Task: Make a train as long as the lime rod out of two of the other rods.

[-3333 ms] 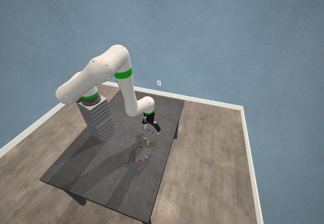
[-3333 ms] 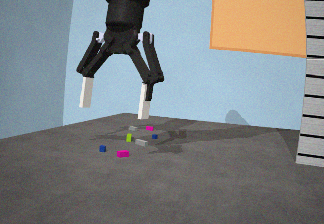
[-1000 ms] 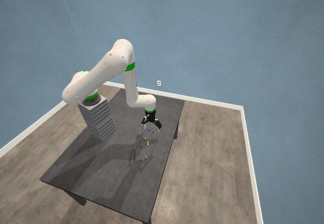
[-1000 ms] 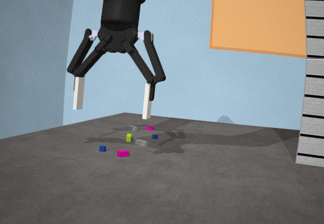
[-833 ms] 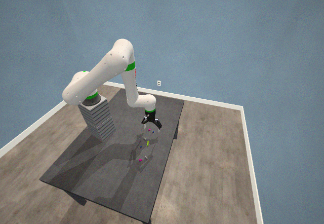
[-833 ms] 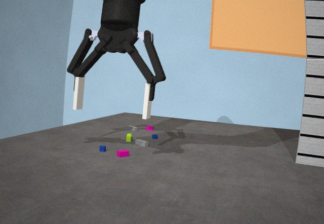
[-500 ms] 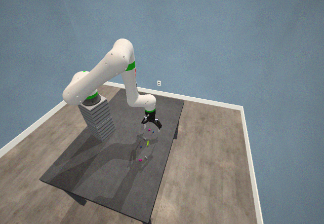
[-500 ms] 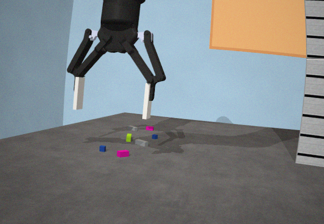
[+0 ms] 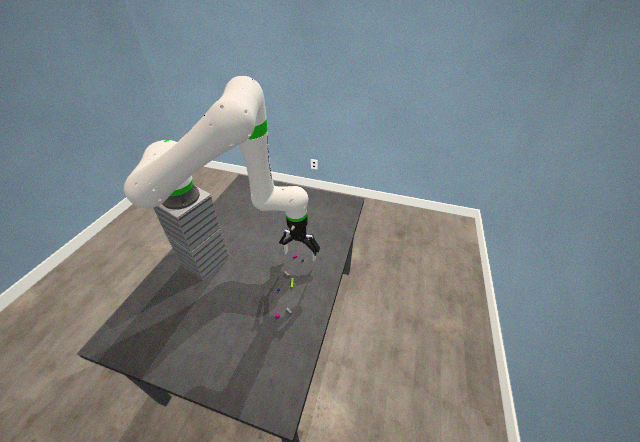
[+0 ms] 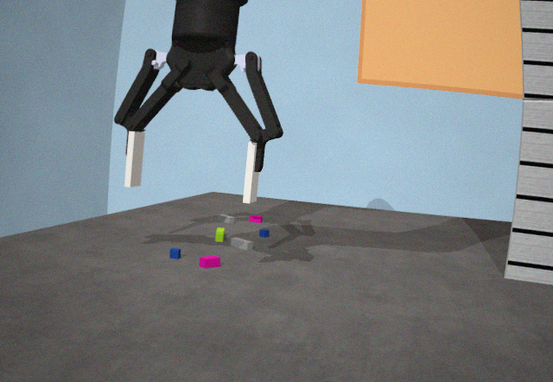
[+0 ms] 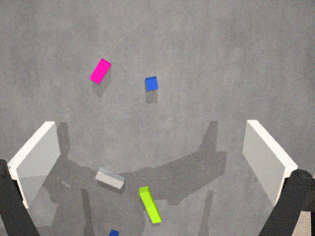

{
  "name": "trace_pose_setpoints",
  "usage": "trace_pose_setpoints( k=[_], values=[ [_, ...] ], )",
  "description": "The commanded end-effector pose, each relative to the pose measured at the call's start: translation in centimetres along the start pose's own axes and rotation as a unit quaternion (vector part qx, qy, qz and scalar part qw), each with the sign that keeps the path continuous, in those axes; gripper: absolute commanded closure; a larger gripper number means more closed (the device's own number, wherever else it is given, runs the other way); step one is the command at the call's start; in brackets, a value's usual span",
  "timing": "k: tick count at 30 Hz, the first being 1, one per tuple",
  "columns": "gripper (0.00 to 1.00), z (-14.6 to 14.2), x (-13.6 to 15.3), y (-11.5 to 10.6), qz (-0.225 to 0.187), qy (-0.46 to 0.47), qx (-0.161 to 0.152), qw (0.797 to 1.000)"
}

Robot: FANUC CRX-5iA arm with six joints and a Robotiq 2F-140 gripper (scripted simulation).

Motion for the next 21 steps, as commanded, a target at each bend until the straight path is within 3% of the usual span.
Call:
trace_pose_setpoints(
  k=[1, 15, 21],
  values=[
    [0.0, 0.2, 0.0, 0.0, -0.001, 0.0, -0.008, 1.0],
    [0.0, 0.4, 1.1, -0.1, -0.002, 0.093, -0.008, 0.996],
    [0.0, 0.8, 2.9, -0.2, -0.004, 0.23, -0.008, 0.973]
  ],
)
Point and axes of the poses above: the point where the finger pads meet when closed, its own y axis out along the fingers, its own z axis across the jaws, x = y × z, the point moved 8 cm from there along -y, back along the fingers, and after that the axes turned 3 degrees about -y, right-handed, at the moved point
